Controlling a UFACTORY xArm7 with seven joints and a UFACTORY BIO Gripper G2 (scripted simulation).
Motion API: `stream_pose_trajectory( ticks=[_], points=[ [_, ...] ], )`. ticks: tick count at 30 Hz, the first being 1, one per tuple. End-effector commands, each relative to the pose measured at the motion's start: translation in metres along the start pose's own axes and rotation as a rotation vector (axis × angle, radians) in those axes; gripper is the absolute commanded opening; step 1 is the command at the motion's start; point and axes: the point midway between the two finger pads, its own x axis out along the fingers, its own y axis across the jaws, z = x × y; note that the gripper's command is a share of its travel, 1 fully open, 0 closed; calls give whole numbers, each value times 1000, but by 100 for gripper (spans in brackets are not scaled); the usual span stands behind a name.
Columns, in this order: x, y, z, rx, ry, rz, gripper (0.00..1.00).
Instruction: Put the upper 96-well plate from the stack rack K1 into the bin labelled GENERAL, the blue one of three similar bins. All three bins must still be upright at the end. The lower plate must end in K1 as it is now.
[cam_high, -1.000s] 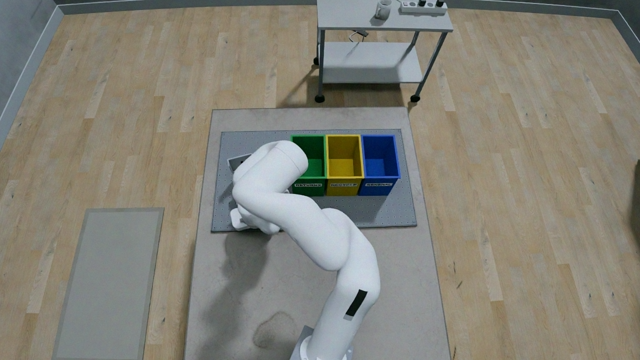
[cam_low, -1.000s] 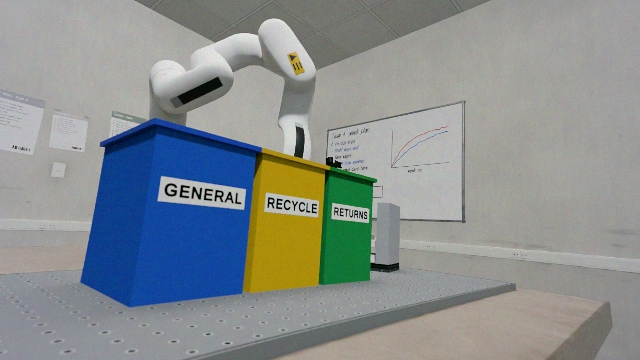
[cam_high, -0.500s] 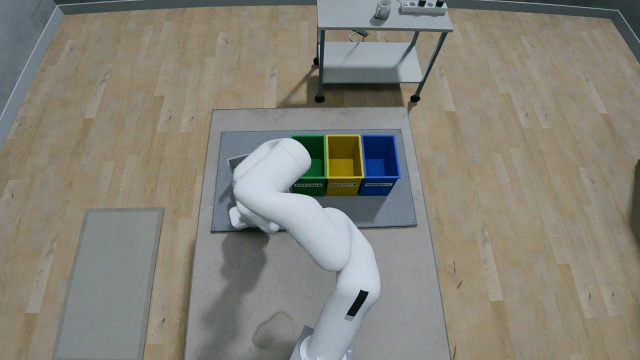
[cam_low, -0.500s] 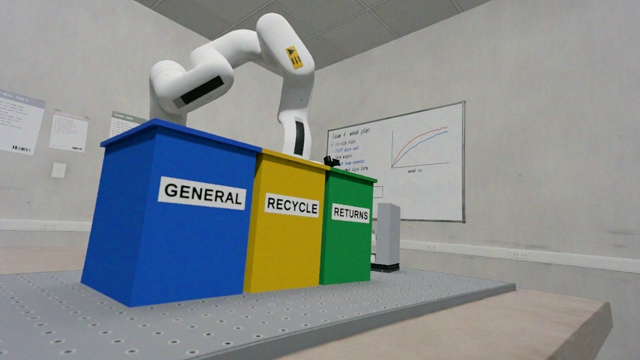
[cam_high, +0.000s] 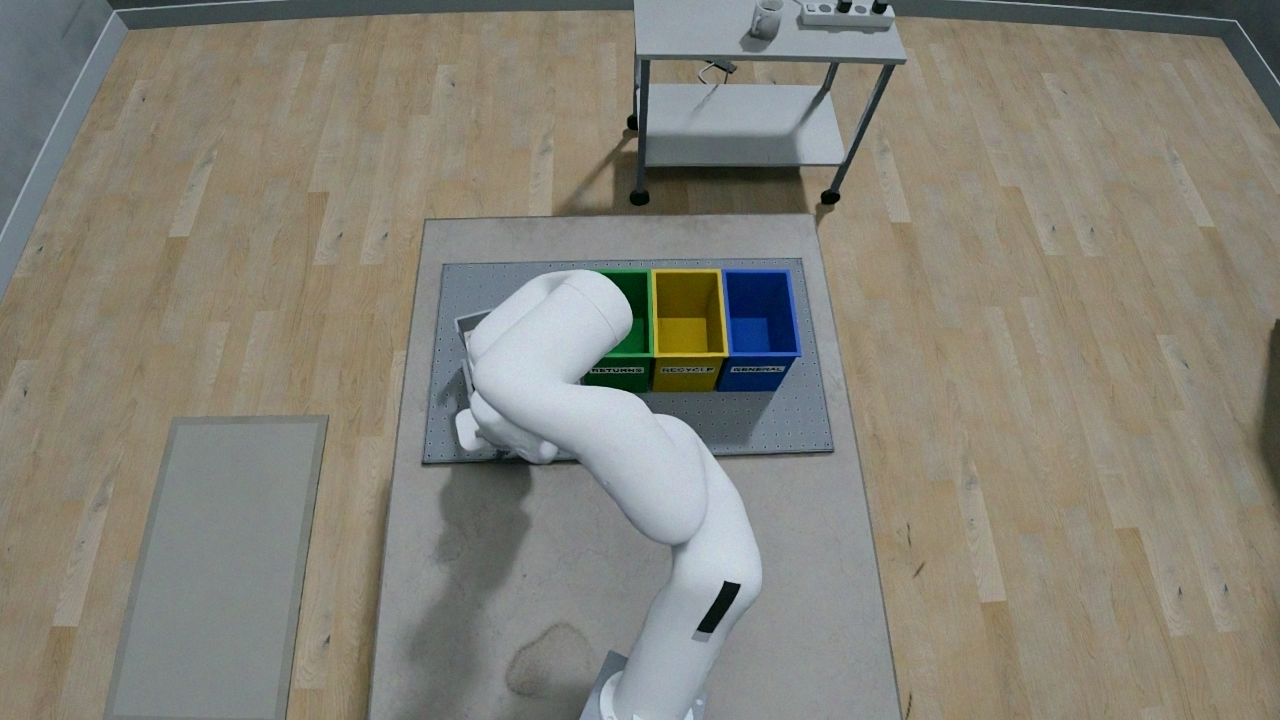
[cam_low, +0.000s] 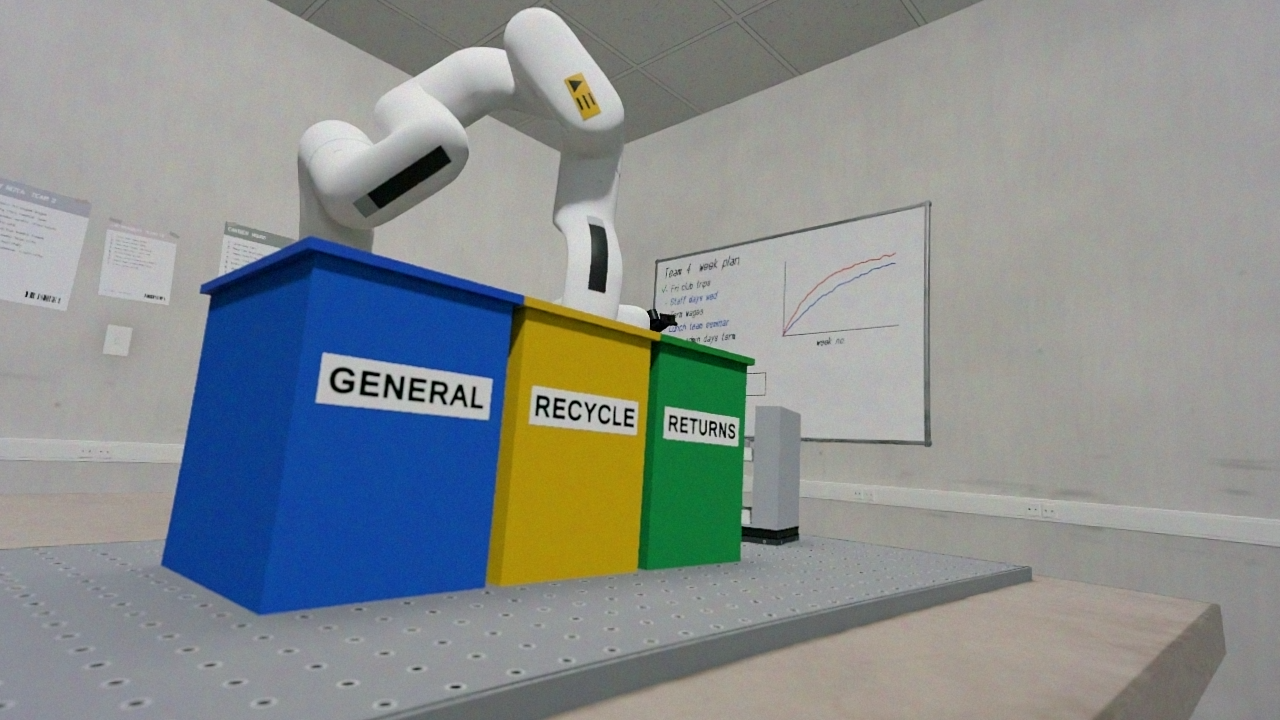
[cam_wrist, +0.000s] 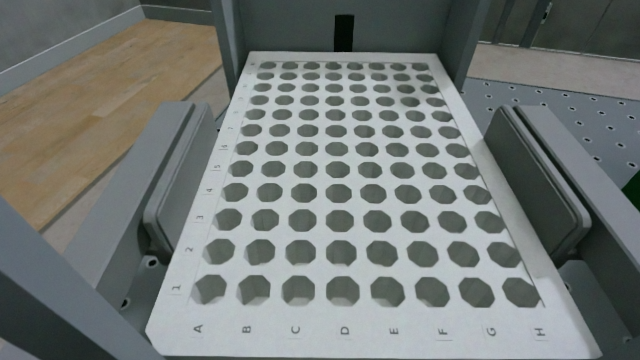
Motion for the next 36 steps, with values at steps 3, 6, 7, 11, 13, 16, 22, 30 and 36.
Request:
stream_pose_trajectory(
  ticks=[3, 6, 7, 11, 13, 16, 22, 30, 36],
  points=[
    [0, 0, 10, 1, -1, 0, 0],
    [0, 0, 15, 1, -1, 0, 0],
    [0, 0, 16, 1, -1, 0, 0],
    [0, 0, 23, 1, -1, 0, 0],
    [0, 0, 26, 1, -1, 0, 0],
    [0, 0, 28, 1, -1, 0, 0],
    [0, 1, 38, 1, -1, 1, 0],
    [0, 1, 51, 1, -1, 1, 0],
    [0, 1, 58, 1, -1, 1, 0]
  ],
)
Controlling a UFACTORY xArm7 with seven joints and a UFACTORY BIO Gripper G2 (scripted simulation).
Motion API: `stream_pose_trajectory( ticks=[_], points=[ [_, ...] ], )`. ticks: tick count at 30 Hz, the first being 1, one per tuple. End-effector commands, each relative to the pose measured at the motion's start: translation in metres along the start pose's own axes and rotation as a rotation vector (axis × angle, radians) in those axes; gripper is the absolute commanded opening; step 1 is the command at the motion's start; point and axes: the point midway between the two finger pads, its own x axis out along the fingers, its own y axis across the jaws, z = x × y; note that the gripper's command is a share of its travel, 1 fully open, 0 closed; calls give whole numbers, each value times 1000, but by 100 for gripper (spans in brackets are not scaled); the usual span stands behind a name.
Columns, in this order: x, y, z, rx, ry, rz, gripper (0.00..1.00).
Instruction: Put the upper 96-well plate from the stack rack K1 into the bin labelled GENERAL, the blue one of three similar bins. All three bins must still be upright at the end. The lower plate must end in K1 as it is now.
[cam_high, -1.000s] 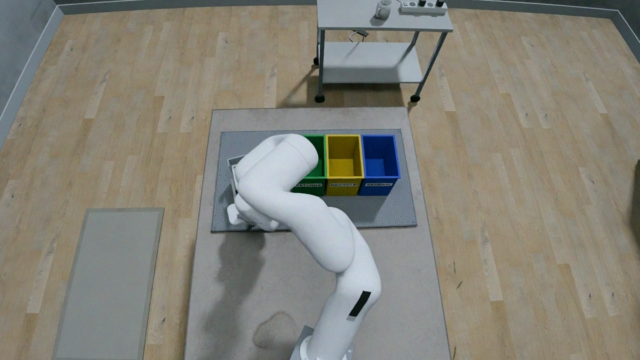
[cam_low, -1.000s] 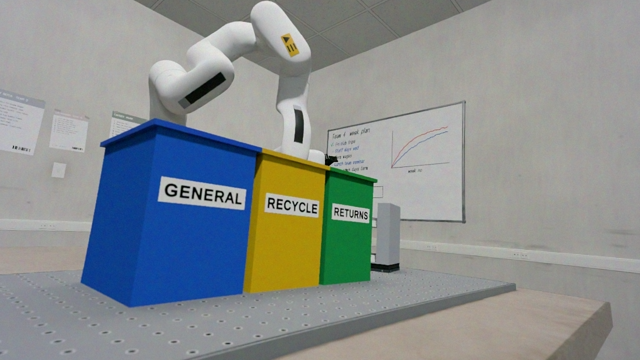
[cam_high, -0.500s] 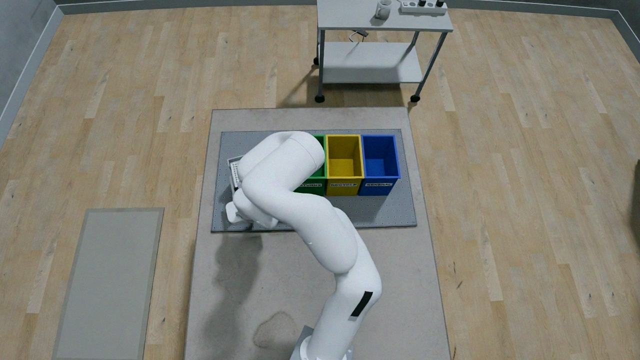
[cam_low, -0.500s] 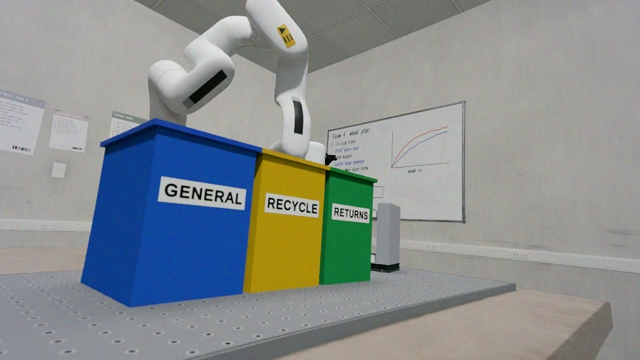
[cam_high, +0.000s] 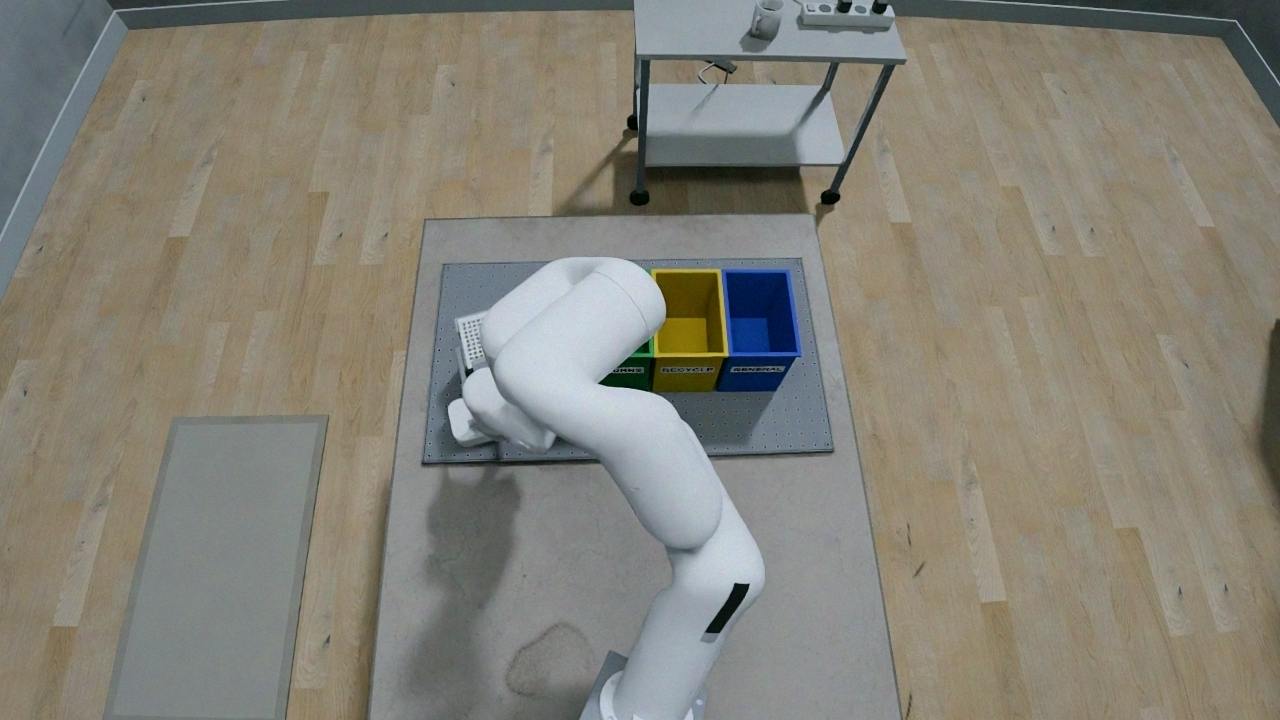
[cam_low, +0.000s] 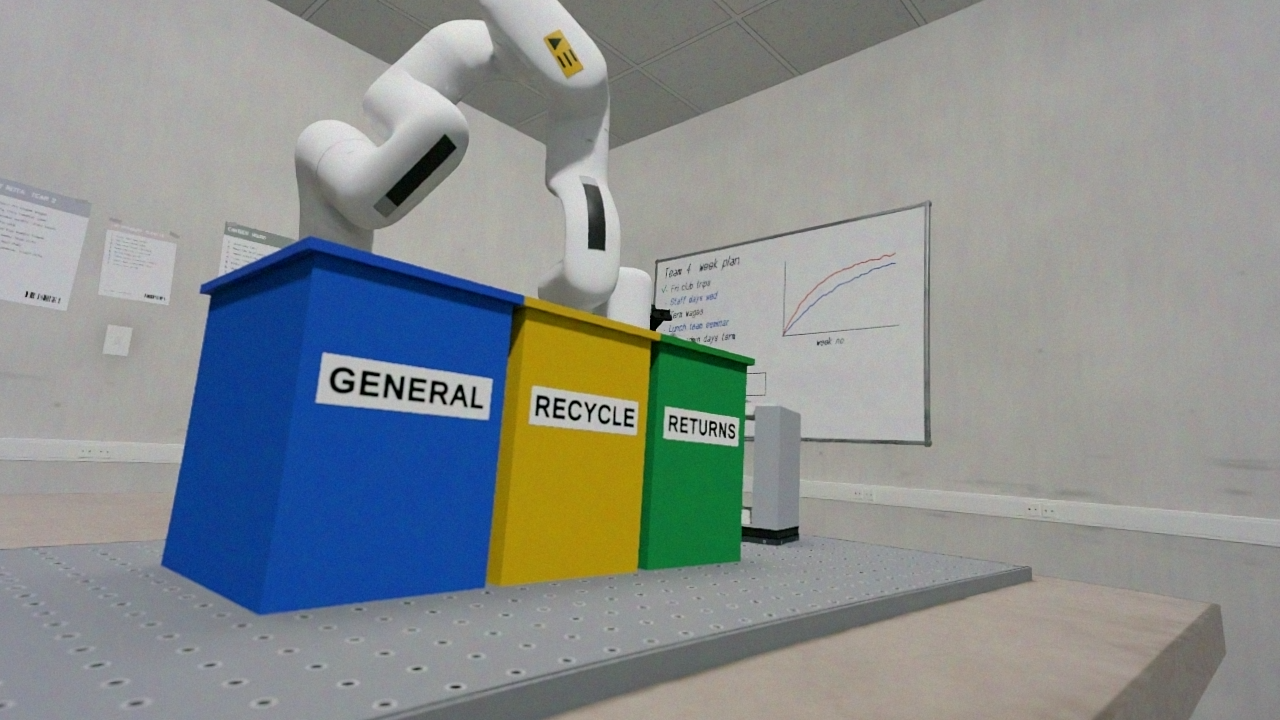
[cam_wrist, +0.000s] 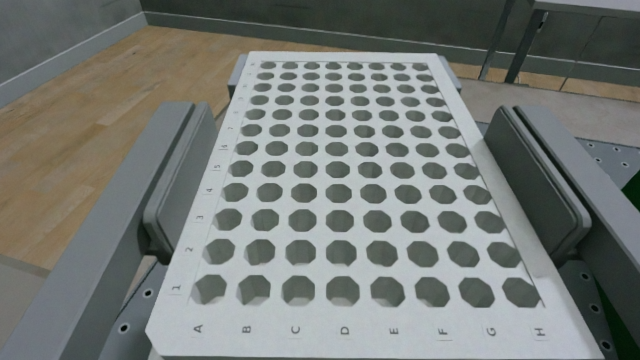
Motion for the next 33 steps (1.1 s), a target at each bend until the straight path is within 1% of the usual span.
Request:
stream_pose_trajectory(
  ticks=[1, 29, 33],
  points=[
    [0, 1, 7, 1, -1, 1, 0],
    [0, 1, 51, 1, -1, 1, 0],
    [0, 1, 54, 1, -1, 1, 0]
  ],
)
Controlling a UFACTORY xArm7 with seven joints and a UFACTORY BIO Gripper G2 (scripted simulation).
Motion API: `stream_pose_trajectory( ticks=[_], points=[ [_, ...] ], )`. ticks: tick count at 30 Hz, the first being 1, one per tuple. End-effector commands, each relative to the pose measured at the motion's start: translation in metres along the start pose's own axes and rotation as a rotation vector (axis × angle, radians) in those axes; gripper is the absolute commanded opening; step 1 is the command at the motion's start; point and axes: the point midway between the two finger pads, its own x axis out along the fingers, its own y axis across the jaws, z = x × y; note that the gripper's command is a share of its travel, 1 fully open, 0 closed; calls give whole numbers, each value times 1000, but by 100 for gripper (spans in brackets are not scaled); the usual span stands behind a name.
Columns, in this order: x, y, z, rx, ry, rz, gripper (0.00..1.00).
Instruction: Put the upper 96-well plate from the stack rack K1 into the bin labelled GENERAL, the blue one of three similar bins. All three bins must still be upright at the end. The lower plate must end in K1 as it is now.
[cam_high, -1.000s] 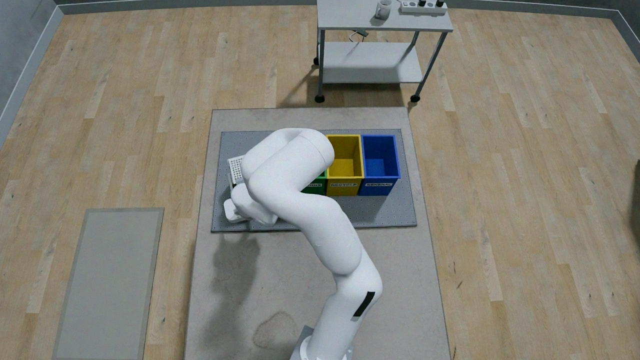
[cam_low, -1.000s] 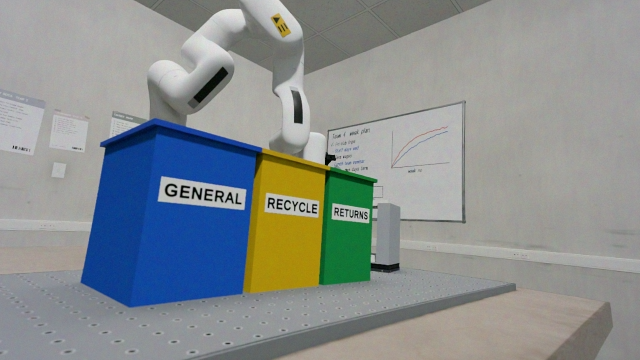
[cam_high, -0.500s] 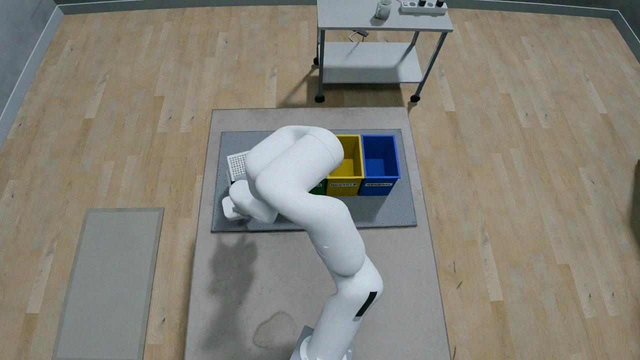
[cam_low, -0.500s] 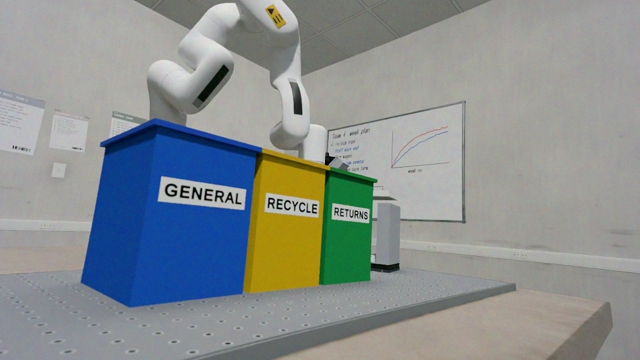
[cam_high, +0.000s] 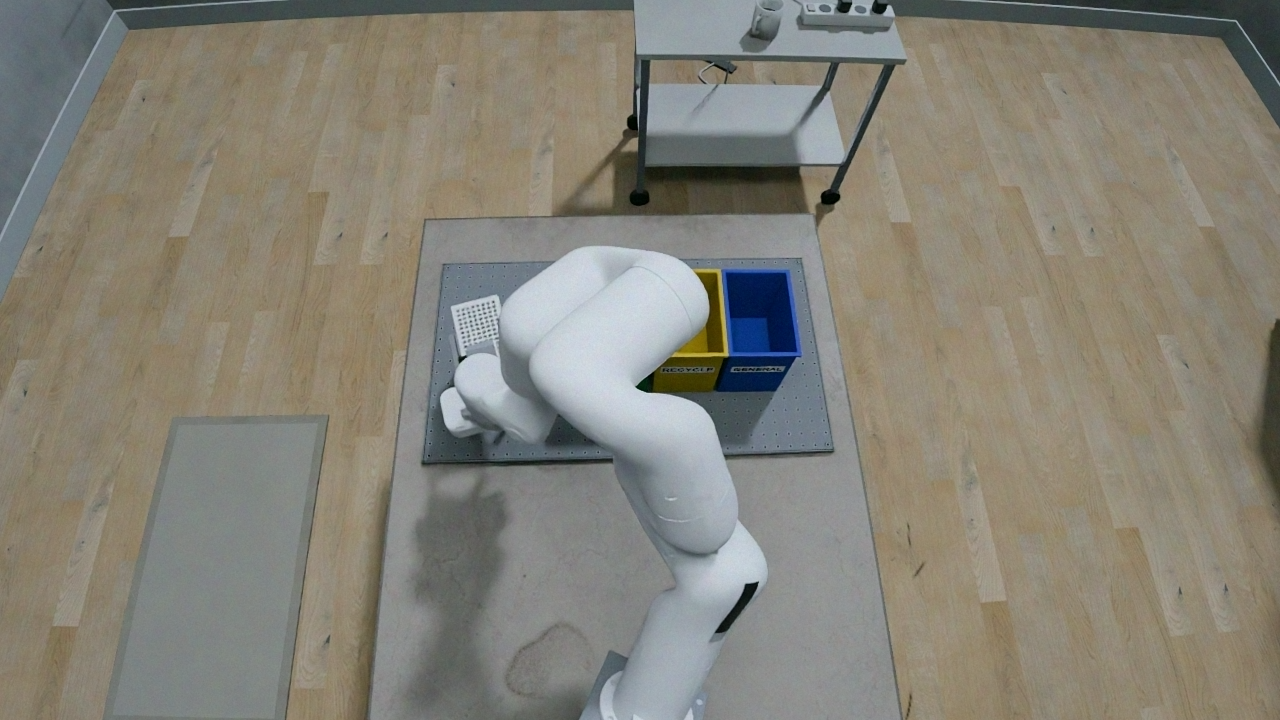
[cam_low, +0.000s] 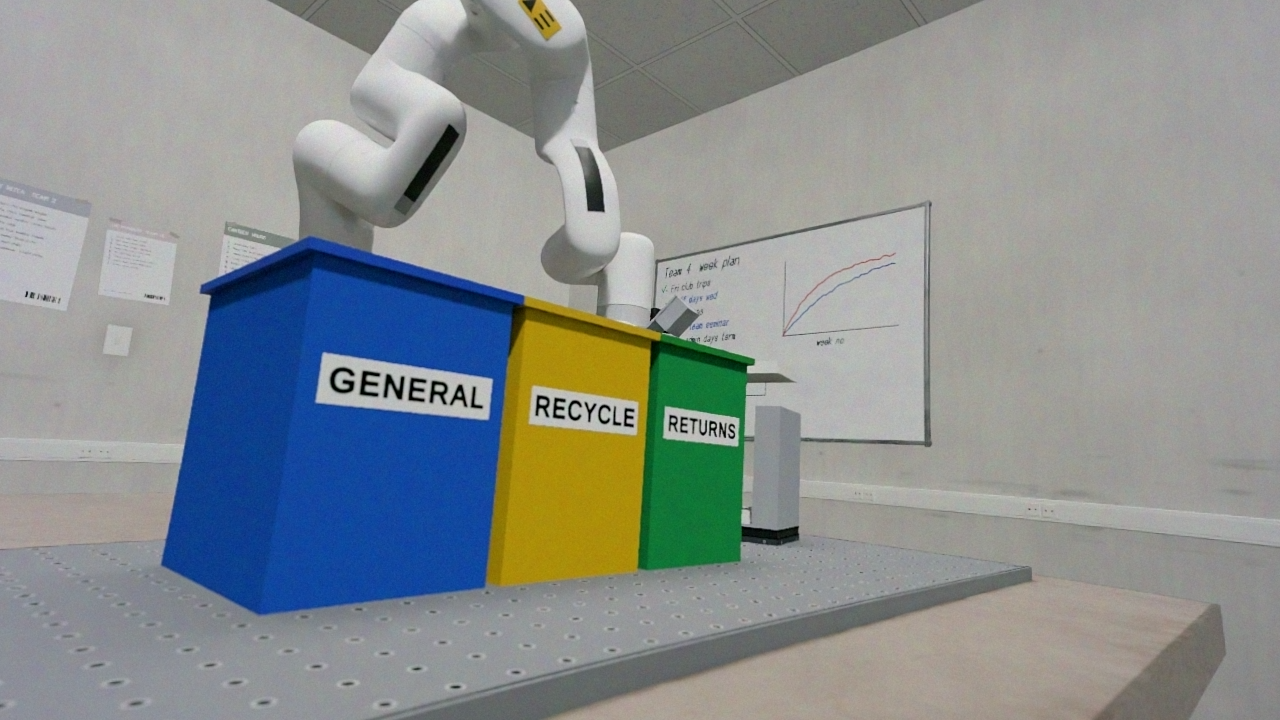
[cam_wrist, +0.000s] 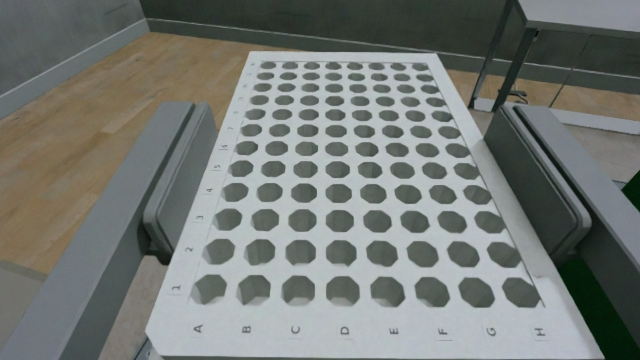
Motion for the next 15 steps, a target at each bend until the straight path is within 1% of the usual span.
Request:
stream_pose_trajectory(
  ticks=[1, 11, 15],
  points=[
    [0, 1, 7, 1, -1, 1, 0],
    [0, 1, 24, 1, -1, 1, 0],
    [0, 1, 24, 1, -1, 1, 0]
  ],
)
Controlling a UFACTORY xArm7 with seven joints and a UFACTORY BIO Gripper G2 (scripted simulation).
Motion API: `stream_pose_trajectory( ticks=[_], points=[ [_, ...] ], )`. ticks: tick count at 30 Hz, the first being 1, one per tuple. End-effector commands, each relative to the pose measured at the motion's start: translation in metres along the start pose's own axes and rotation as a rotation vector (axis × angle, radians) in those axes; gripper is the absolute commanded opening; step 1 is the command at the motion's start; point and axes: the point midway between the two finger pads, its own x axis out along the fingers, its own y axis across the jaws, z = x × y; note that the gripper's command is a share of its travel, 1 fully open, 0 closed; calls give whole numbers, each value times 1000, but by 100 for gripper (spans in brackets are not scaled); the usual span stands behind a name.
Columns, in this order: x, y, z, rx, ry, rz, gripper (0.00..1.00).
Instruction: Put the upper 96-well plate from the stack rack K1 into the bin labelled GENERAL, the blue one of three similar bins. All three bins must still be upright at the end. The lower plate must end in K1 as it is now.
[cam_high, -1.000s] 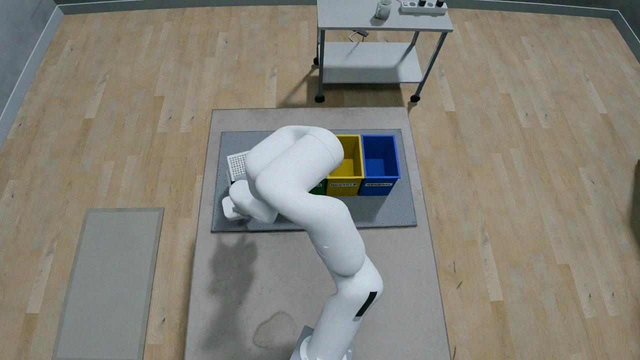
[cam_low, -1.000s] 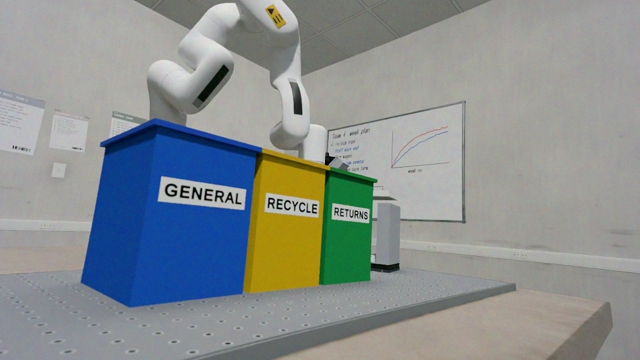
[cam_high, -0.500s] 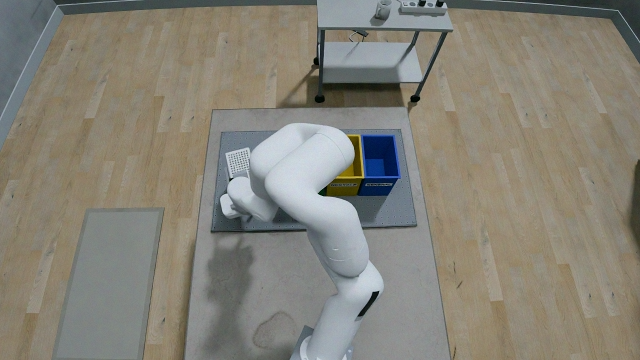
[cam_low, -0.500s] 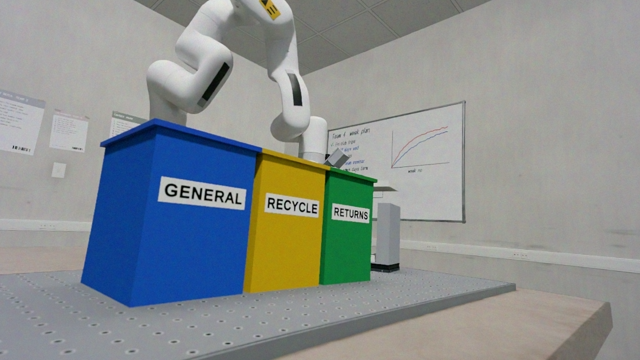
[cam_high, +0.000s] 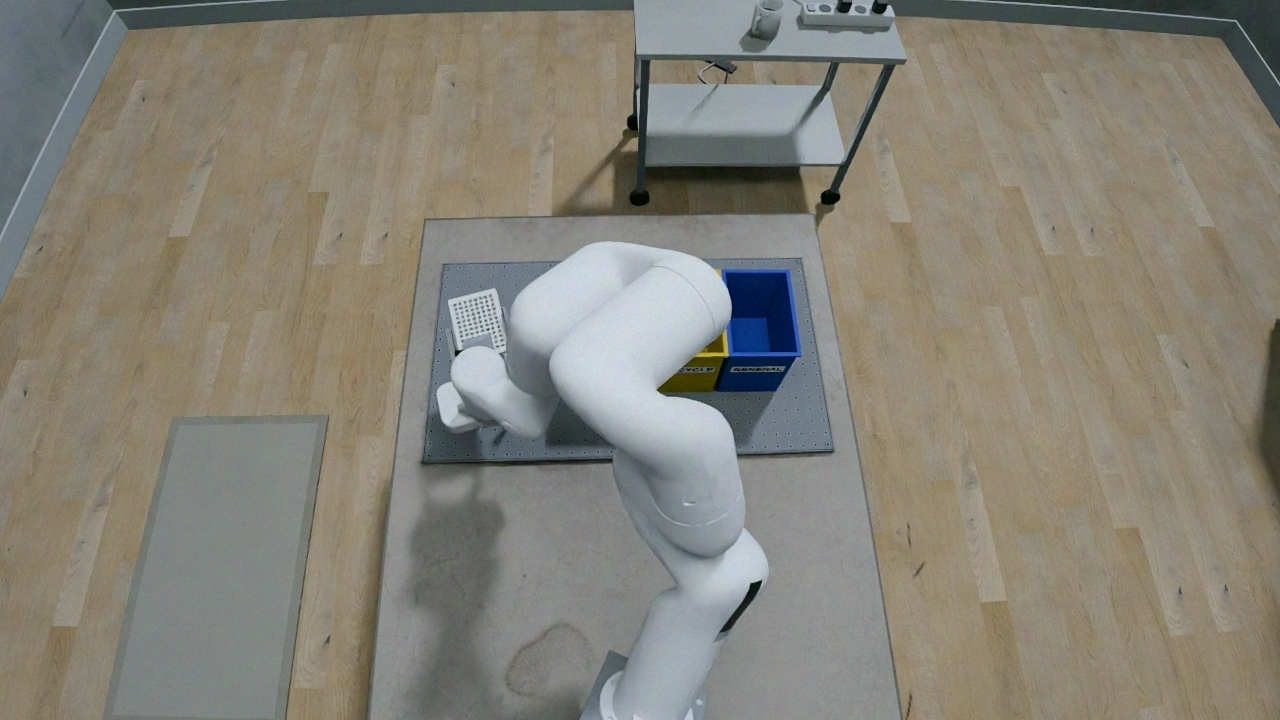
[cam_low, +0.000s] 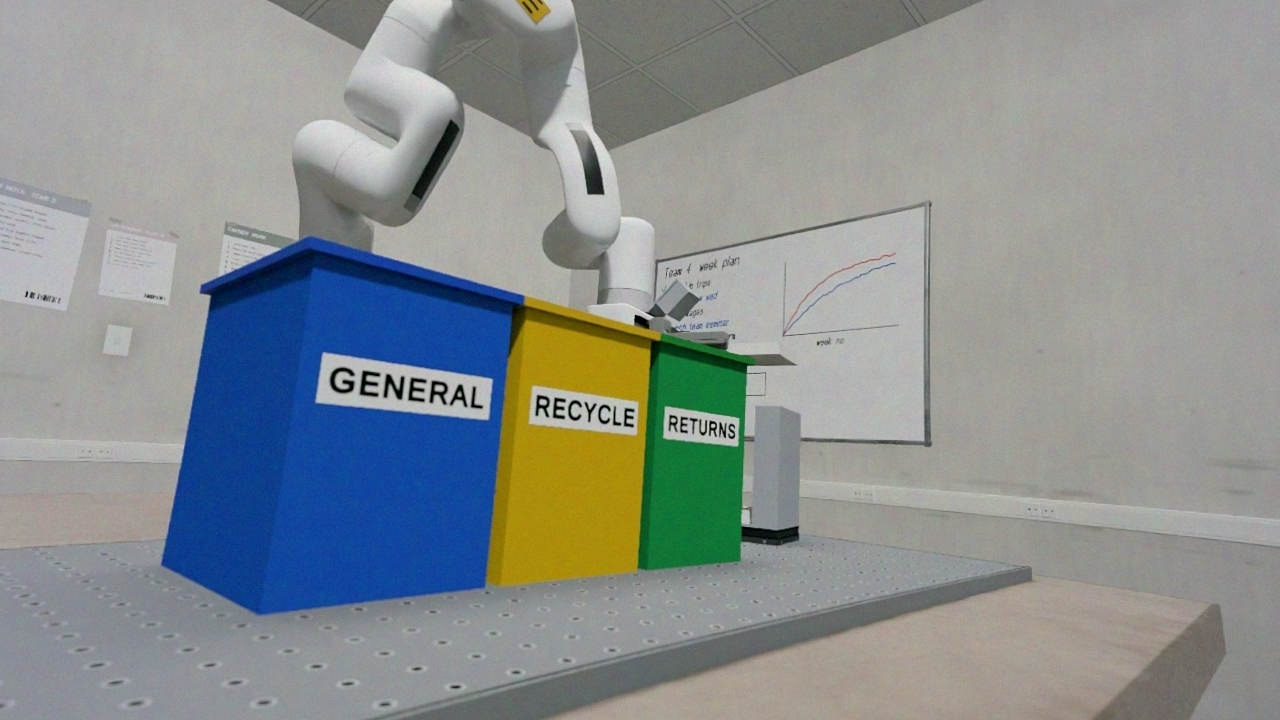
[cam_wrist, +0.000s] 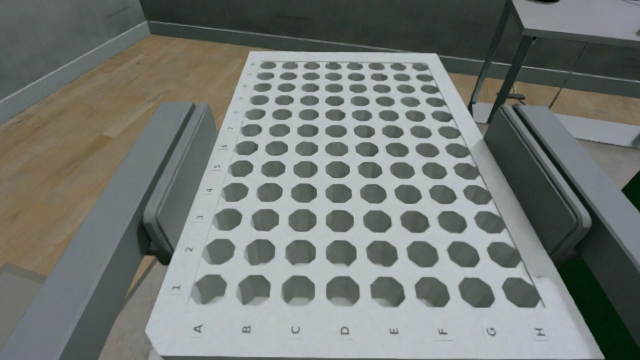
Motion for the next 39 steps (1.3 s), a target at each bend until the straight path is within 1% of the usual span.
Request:
stream_pose_trajectory(
  ticks=[1, 9, 15, 17, 20, 32, 34, 39],
  points=[
    [0, 0, 3, 1, -1, 1, 0],
    [0, 0, 3, 1, -1, 1, 0],
    [-3, -19, 2, 1, -1, -199, 0],
    [-3, -19, 2, 1, -1, -199, 0],
    [-5, -29, 2, 1, -1, -285, 0],
    [-13, -68, 0, 1, -1, -285, 0],
    [-13, -68, 0, 1, -1, -285, 0],
    [-16, -85, -1, 1, -1, -285, 0]
  ],
)
